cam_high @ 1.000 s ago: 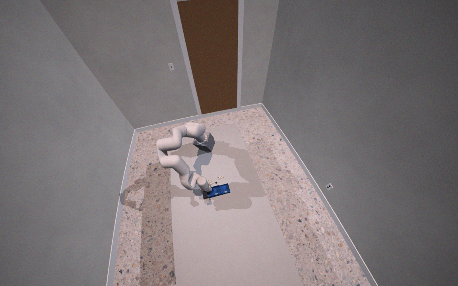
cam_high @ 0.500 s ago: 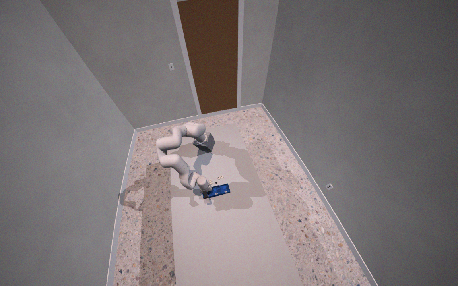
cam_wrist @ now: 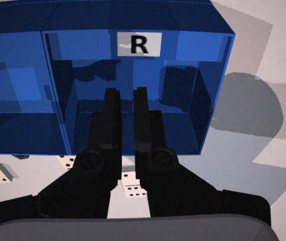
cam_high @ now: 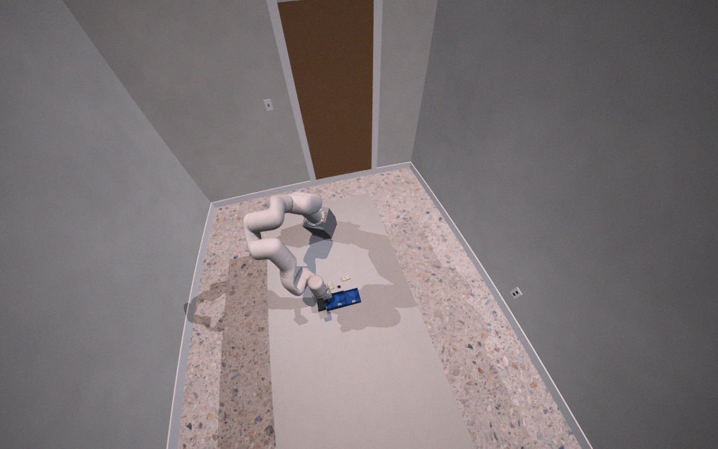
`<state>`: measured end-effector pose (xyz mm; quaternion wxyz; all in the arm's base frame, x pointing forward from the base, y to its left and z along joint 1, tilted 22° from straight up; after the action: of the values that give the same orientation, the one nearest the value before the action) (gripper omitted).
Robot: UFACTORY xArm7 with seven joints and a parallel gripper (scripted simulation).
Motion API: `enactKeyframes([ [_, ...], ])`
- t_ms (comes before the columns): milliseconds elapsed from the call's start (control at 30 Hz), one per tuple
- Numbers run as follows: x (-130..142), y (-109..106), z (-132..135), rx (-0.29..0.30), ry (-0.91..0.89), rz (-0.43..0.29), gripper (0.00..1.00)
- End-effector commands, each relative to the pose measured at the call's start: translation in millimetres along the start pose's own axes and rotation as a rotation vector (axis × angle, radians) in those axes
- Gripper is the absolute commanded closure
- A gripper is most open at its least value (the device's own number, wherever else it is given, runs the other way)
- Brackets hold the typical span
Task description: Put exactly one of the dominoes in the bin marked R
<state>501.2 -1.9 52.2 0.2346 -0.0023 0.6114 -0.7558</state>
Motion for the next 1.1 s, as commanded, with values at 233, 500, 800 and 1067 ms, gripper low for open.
enactKeyframes([
  [233,-1.4,-35.4,0.3,0.000,0.000,0.003,0.93],
  [500,-1.4,-36.8,0.3,0.000,0.000,0.003,0.93],
  [800,-10.7,-36.9,-38.7,0.000,-0.001,0.003,0.93],
  [1067,-17.6,-36.9,-68.0,0.000,-0.001,0.003,0.93],
])
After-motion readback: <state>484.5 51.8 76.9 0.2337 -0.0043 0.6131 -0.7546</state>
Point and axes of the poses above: the point where the finger pads meet when closed, its own y axis out along the fingers, its own z axis across the jaws, x = y × z, the point moved 5 cm from there along -y, back along the fingers, and after that the axes turned 11 degrees about -y, right-handed, at the moved point
